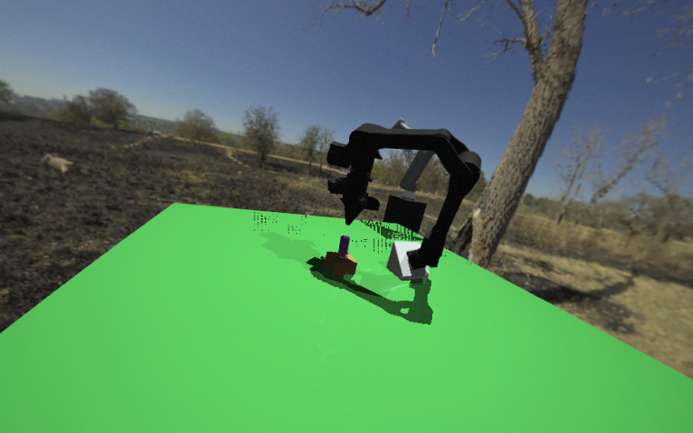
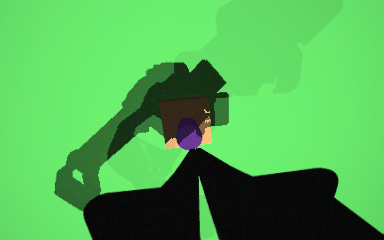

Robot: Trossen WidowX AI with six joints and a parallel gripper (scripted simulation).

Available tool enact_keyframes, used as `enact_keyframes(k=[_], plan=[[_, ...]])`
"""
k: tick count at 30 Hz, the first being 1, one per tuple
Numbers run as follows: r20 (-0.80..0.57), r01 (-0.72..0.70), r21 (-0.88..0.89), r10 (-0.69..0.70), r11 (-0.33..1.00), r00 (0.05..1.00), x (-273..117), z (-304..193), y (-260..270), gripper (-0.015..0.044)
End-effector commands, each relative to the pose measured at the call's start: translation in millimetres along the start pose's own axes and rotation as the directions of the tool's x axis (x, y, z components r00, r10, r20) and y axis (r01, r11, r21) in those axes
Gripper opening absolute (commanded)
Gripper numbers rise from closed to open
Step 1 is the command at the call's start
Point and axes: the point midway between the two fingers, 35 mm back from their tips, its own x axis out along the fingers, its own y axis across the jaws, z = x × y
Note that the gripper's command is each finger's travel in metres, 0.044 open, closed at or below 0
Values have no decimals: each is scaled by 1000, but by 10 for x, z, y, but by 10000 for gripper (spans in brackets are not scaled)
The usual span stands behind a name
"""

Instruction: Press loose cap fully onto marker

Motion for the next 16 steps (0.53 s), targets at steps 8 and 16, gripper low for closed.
enact_keyframes(k=[8, 16], plan=[[43, 38, 19, -39, 999, 998, -507, -24, -8, 53], [43, 38, 19, -39, 999, 998, -507, -24, -8, 262]])
